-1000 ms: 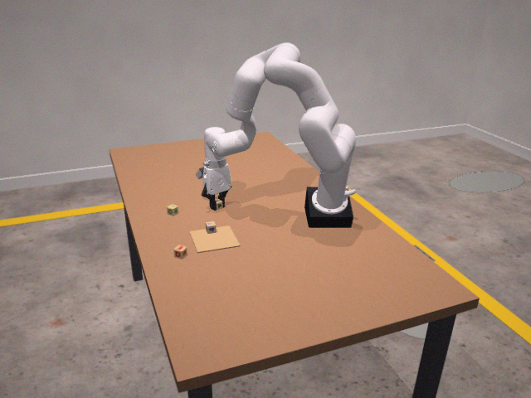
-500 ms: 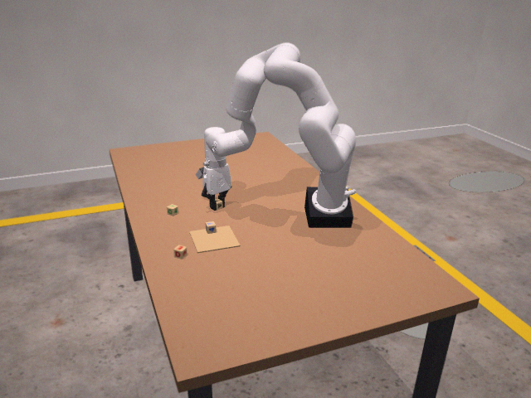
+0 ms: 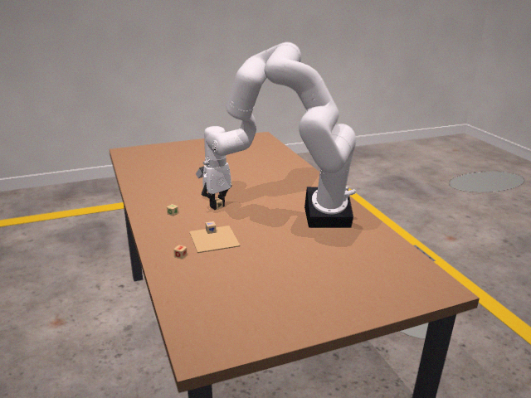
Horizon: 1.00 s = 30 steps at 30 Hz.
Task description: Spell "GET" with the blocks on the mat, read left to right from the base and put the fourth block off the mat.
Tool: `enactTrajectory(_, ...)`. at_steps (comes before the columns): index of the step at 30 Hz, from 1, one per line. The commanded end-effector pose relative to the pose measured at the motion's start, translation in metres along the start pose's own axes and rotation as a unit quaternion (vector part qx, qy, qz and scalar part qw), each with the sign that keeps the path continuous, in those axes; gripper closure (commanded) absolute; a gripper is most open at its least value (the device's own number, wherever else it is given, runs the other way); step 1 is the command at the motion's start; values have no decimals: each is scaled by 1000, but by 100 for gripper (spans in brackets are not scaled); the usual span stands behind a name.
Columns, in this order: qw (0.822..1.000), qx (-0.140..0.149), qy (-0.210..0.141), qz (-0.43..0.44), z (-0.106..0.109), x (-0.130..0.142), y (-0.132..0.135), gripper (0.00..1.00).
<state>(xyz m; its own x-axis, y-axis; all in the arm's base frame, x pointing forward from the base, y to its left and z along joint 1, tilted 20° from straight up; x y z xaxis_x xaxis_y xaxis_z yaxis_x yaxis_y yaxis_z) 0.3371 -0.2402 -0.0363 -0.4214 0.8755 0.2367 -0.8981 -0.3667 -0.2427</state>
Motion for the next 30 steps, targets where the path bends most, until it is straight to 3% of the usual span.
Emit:
enactTrajectory(1, 1000, -1, 2, 0, 18, -2, 0, 73)
enactTrajectory(12, 1000, -1, 2, 0, 91, -1, 0, 73)
enactTrajectory(30, 1000, -1, 2, 8, 98, 0, -2, 73)
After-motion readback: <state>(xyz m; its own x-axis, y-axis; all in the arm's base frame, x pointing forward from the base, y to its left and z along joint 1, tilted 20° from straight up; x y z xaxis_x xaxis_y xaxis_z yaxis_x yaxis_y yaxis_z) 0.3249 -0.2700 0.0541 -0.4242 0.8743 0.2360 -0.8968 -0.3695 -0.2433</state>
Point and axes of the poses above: the point where the finger pads meet when closed, its own z axis back along the fingers, its own y axis across the jaws, x = y × z, the point moved 5 cm from there along z, back along the fingers, and after that the axes turned 6 degrees about z, right-handed, at the moved point
